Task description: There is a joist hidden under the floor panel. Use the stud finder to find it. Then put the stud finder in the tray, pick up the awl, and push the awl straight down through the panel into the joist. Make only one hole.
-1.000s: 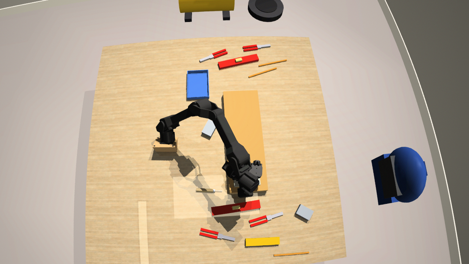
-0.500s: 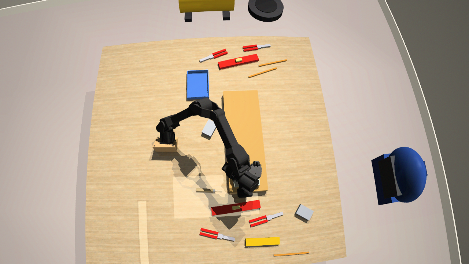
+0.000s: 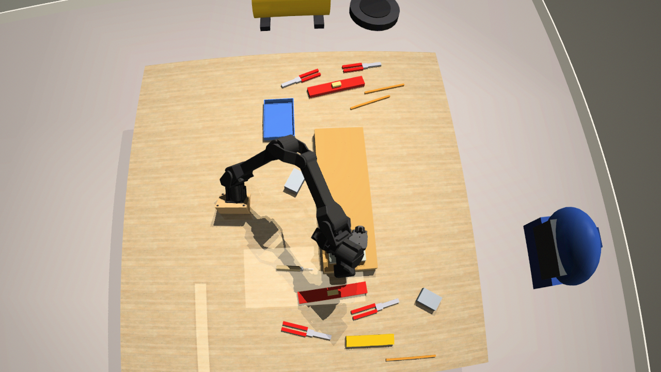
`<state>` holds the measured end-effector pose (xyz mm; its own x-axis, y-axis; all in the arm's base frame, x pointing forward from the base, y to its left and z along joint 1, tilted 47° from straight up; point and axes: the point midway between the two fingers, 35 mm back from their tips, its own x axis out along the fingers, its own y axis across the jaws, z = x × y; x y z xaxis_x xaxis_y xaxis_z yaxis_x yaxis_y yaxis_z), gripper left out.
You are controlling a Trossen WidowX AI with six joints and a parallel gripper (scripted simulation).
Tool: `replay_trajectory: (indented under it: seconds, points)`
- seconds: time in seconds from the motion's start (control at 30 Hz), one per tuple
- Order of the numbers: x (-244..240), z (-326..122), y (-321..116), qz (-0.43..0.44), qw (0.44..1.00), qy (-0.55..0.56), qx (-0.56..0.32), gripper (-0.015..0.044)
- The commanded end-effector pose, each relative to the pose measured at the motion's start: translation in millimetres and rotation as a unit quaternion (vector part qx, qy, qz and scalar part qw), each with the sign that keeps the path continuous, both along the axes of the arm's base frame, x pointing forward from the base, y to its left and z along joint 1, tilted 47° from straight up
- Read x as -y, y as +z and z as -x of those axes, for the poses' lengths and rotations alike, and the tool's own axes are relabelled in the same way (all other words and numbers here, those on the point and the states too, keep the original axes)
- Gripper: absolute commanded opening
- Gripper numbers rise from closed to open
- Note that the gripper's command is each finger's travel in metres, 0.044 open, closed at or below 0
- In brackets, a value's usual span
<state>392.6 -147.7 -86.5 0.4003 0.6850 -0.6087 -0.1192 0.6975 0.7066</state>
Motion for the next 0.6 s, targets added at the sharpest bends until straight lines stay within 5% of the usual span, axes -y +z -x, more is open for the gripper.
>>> replay_trajectory:
  seconds: [0.0,0.57]
  points:
    - [-9.5,0.3,7.5,-0.008,1.000,0.000,-0.002,0.0000]
    - [-26.0,3.0,24.4,-0.009,1.000,0.000,-0.002,0.0000]
